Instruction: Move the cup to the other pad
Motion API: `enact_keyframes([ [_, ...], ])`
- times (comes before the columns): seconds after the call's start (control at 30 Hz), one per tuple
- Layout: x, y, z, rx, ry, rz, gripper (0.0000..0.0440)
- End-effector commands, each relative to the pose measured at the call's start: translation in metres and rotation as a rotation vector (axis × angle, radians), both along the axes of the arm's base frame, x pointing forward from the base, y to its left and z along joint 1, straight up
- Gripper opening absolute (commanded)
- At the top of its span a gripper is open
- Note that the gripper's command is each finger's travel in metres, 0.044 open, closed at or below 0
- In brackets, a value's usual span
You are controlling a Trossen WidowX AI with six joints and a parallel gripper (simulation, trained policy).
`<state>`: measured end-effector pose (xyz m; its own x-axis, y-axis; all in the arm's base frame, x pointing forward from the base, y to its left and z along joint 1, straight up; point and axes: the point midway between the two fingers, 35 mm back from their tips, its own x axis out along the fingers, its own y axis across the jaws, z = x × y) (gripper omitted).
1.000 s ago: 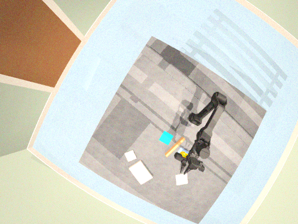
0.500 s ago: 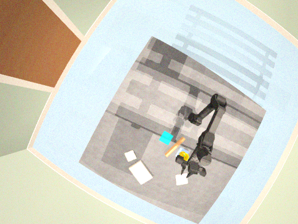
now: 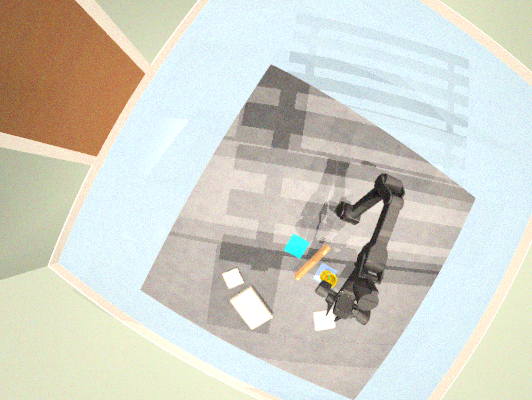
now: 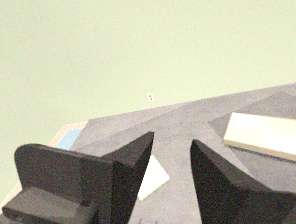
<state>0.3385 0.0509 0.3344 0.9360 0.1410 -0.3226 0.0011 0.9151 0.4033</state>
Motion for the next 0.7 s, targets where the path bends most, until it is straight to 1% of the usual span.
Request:
enact_keyframes([
  [0.0,0.003,0.004,-0.001,0.048,0.058,-0.014,0.0144],
  [0.67,0.007,0.028,-0.015,0.266,0.359,-0.094,0.0161],
])
